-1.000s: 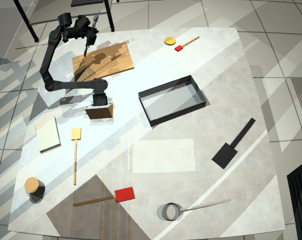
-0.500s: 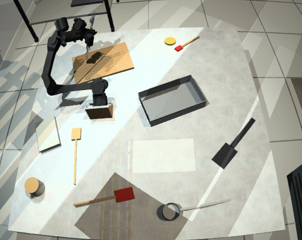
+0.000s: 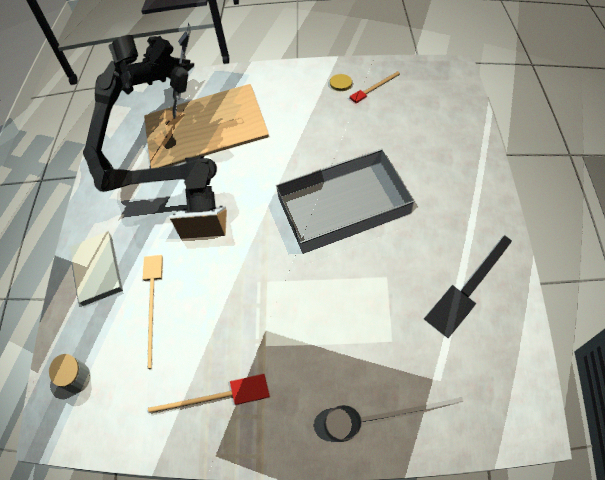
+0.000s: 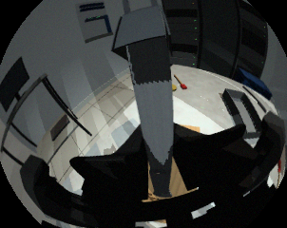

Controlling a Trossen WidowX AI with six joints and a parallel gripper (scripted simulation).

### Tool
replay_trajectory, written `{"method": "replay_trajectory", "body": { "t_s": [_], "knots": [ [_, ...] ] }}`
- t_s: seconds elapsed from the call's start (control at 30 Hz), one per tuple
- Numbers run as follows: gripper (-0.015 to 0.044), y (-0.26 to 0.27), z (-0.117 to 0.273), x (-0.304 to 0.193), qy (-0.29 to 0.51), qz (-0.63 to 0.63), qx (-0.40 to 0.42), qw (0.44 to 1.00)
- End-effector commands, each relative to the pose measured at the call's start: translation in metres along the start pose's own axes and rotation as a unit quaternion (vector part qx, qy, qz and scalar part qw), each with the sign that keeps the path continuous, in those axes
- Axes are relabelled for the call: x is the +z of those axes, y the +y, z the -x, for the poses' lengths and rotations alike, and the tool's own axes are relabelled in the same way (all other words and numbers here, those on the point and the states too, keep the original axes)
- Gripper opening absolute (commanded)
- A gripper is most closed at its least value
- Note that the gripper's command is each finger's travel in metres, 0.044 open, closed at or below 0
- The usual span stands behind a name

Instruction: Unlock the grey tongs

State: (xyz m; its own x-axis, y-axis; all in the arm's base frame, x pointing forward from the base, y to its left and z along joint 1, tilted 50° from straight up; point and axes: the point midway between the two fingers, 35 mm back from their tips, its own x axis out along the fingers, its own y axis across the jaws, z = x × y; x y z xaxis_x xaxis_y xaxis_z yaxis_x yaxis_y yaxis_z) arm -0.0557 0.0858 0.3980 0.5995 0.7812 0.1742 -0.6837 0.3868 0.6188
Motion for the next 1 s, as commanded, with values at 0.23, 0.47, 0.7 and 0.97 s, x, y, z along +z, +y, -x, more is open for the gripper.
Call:
{"method": "replay_trajectory", "body": {
  "t_s": [0.23,0.47,0.7,0.97],
  "knots": [
    [-0.0150,0.001,0.000,0.000,-0.001,0.004,0.002,1.000],
    [-0.0150,0.001,0.000,0.000,-0.001,0.004,0.002,1.000],
    [-0.0150,-0.003,0.001,0.006,0.016,-0.015,0.006,1.000],
    [-0.0150,-0.010,0.000,0.016,0.051,-0.047,0.011,0.998]
  ]
}}
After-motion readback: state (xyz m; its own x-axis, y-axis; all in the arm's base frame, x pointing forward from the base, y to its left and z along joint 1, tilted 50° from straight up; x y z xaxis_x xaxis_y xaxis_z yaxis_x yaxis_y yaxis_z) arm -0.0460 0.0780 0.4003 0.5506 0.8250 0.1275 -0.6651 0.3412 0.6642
